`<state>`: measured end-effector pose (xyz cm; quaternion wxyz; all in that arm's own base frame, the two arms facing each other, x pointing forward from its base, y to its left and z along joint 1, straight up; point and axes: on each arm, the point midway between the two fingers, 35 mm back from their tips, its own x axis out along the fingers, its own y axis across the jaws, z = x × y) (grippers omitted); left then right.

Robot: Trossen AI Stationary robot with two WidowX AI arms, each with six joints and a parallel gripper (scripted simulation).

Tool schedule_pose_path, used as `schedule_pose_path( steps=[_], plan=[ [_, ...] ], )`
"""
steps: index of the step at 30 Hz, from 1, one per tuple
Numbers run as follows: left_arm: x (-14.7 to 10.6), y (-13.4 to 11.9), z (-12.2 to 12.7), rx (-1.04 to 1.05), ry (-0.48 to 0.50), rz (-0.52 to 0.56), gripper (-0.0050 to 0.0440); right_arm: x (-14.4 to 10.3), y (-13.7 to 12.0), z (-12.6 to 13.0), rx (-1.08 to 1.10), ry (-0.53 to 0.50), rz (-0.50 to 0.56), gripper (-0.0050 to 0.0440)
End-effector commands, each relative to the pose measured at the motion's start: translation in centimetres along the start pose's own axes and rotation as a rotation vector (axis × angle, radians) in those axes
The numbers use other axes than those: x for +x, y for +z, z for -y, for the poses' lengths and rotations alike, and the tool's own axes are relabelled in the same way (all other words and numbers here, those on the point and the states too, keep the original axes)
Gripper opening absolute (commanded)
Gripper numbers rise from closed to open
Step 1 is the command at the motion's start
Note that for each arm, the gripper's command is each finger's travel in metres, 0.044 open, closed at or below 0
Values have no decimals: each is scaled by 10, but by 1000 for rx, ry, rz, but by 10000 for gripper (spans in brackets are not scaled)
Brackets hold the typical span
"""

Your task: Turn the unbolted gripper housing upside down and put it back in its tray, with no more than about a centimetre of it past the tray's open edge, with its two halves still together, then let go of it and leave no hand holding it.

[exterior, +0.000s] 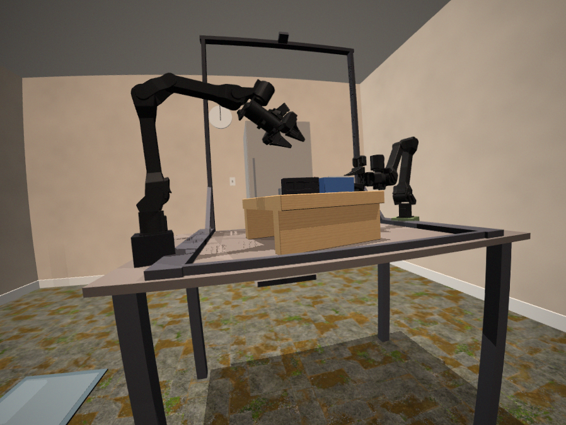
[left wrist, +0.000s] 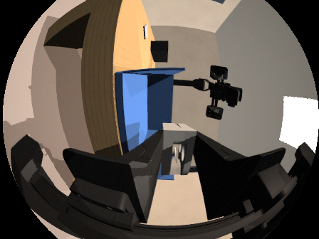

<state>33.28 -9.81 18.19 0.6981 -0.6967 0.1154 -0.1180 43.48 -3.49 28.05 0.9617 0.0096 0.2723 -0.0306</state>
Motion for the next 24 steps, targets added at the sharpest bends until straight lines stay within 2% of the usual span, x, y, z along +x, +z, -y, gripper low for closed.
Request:
schedule_pose_path(
  steps=[1, 24],
  plan=[
    [1, -1, 1, -1, -13, -6, 111, -8, 9, 0, -5, 4, 30, 440],
    [0, -1, -15, -1, -13, -6, 111, -8, 9, 0, -5, 4, 30, 440]
  ],
)
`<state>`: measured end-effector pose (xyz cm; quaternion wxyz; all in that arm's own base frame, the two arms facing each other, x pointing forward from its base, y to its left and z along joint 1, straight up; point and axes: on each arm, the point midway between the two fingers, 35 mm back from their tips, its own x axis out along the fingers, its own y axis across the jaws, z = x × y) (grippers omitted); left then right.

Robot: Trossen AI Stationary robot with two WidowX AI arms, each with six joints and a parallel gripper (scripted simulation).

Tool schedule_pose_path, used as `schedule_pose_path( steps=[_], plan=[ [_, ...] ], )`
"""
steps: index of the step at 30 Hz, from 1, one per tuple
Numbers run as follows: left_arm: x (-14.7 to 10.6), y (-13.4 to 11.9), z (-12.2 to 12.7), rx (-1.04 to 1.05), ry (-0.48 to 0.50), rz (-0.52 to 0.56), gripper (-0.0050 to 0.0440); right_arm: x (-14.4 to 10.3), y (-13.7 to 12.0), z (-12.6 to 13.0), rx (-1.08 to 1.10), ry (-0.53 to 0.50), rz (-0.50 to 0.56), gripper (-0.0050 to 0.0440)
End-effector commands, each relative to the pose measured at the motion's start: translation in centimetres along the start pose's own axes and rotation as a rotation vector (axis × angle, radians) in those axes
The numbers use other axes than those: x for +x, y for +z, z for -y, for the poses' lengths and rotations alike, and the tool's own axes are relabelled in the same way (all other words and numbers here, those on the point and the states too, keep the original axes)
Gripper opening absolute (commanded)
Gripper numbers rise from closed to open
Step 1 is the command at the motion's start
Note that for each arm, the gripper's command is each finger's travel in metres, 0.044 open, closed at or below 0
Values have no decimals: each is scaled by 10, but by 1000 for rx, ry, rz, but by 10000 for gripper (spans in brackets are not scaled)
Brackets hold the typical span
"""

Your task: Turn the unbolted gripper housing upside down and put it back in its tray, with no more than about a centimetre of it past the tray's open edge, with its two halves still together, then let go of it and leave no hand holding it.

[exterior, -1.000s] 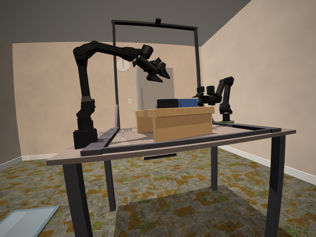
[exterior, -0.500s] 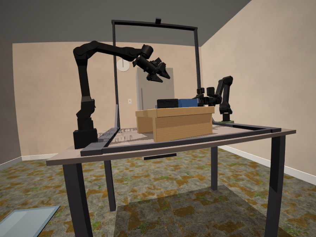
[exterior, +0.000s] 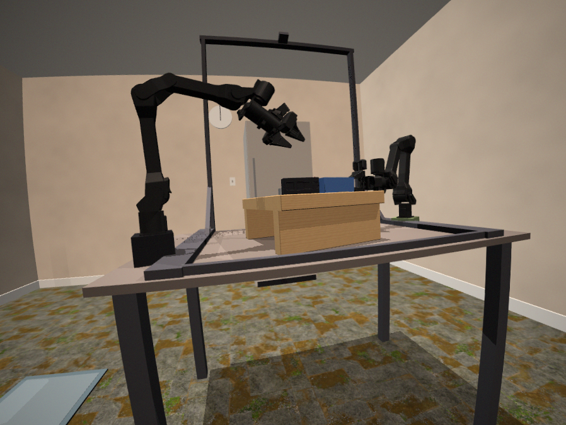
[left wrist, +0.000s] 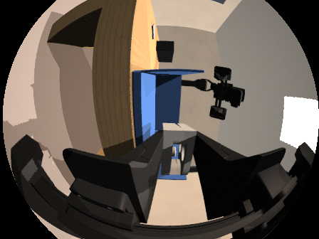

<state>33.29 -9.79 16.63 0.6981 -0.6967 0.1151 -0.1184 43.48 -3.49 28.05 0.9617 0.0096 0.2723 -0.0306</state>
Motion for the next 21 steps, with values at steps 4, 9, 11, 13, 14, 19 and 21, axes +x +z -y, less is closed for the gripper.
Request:
schedule_pose_path(
  steps=[4, 9, 11, 13, 14, 19, 21],
  plan=[
    [0, -1, -1, -1, -12, -6, 111, -8, 9, 0, -5, 4, 30, 440],
    [-1, -1, -4, -1, -12, -6, 111, -8, 9, 0, -5, 4, 30, 440],
    [-1, -1, -6, -1, -12, -6, 111, -8, 9, 0, -5, 4, 30, 440],
    [-1, -1, -7, -1, -12, -6, 111, -8, 9, 0, -5, 4, 30, 440],
    [-1, -1, -8, -1, -12, -6, 111, -8, 9, 0, -5, 4, 30, 440],
    [-2, -1, -10, -1, -11, -6, 111, -8, 9, 0, -5, 4, 30, 440],
    [-2, -1, -10, -1, -11, -6, 111, -8, 9, 0, -5, 4, 30, 440]
  ],
)
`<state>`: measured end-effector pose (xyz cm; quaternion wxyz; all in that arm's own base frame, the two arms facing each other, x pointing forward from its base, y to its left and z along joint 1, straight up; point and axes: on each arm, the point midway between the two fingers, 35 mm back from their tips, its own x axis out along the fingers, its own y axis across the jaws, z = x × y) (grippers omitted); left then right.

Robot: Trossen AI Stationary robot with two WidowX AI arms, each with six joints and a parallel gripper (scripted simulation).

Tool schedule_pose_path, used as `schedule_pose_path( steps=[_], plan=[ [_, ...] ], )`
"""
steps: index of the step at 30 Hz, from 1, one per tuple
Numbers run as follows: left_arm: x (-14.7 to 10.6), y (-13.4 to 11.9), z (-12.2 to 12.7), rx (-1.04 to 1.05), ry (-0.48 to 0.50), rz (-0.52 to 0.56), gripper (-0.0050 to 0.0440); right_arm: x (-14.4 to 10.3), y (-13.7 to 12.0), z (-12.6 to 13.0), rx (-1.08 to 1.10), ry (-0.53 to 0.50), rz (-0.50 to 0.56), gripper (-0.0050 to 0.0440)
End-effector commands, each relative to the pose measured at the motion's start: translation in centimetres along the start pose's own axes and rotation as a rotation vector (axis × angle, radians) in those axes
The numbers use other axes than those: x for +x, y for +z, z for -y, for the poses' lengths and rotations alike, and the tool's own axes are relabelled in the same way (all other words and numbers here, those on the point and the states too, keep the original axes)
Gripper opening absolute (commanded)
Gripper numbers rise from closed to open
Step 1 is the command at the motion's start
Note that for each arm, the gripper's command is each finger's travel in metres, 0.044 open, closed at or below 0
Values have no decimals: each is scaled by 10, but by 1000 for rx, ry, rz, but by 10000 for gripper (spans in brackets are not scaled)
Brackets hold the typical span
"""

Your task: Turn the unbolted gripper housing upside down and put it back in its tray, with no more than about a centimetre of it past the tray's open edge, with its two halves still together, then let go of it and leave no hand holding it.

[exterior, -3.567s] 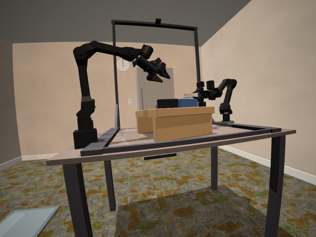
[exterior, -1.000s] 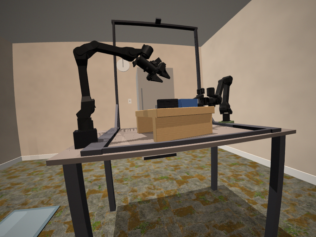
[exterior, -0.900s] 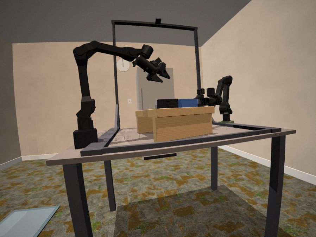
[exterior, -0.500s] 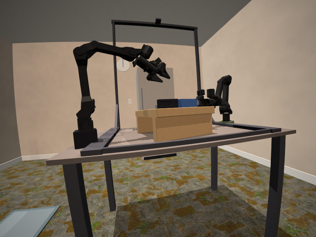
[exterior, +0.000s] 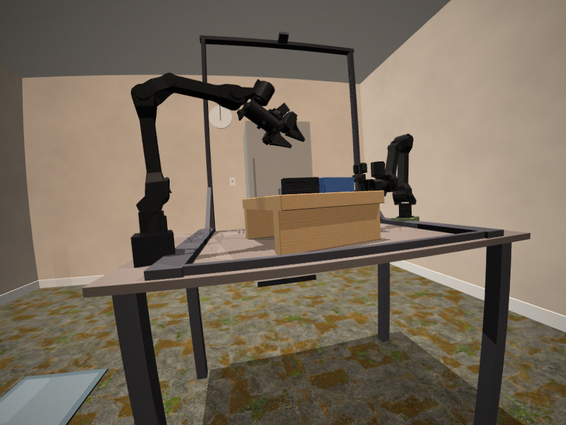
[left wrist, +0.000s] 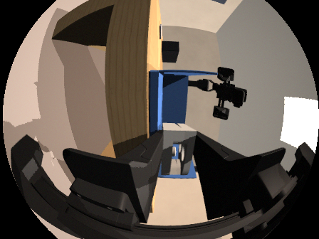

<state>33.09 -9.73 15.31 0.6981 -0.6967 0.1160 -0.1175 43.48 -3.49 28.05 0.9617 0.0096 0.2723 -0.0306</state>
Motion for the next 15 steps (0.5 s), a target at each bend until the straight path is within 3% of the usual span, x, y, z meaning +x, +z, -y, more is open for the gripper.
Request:
schedule_pose_path(
  steps=[1, 15],
  plan=[
    [0, -1, 3, -1, -14, -6, 111, -8, 9, 0, -5, 4, 30, 440],
    [0, -1, -1, -1, -14, -6, 121, -8, 9, 0, -5, 4, 30, 440]
  ],
)
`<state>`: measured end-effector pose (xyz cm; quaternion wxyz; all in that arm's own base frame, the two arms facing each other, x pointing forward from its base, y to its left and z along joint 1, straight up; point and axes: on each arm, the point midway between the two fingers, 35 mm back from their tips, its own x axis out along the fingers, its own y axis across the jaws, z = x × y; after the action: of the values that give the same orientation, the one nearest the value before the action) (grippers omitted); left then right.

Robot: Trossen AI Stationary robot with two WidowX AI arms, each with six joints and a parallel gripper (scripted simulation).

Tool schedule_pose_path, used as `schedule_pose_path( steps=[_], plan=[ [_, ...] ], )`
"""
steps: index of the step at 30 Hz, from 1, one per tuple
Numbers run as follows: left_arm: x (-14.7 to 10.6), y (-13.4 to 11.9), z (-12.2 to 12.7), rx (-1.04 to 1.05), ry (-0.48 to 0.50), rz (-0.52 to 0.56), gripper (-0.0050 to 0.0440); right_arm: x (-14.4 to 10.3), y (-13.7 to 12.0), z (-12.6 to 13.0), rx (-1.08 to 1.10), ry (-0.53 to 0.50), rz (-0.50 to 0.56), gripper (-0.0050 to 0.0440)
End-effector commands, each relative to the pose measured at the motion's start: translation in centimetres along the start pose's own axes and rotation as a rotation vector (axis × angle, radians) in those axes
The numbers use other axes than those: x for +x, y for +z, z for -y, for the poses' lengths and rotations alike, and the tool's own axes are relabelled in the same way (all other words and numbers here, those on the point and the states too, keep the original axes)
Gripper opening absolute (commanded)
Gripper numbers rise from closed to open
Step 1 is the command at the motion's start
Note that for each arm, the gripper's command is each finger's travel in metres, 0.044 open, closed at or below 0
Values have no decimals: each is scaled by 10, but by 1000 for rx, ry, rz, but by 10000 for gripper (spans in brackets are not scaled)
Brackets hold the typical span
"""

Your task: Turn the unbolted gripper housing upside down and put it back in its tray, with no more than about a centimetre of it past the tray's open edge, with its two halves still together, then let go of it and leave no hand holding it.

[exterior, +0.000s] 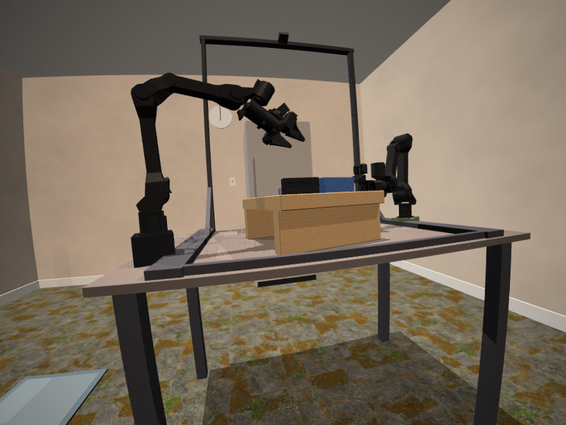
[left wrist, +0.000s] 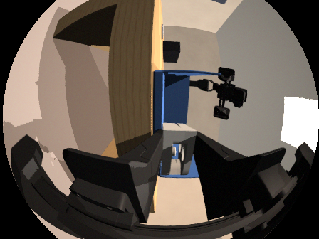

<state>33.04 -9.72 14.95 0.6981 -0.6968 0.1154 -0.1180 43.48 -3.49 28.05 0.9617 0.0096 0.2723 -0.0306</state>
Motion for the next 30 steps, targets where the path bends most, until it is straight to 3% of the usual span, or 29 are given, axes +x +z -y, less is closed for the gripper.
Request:
schedule_pose_path(
  steps=[1, 6, 10, 26, 30],
  plan=[
    [1, -1, 3, -1, -12, -6, 121, -8, 9, 0, -5, 4, 30, 440],
    [1, -1, 1, -1, -12, -6, 121, -8, 9, 0, -5, 4, 30, 440],
    [1, 0, 4, 1, -18, 0, 211, -8, 9, 0, -5, 4, 30, 440],
    [0, 0, 4, 1, -18, 0, 211, -8, 9, 0, -5, 4, 30, 440],
    [-16, 0, 1, -1, -13, -5, 211, -8, 9, 0, -5, 4, 30, 440]
  ],
)
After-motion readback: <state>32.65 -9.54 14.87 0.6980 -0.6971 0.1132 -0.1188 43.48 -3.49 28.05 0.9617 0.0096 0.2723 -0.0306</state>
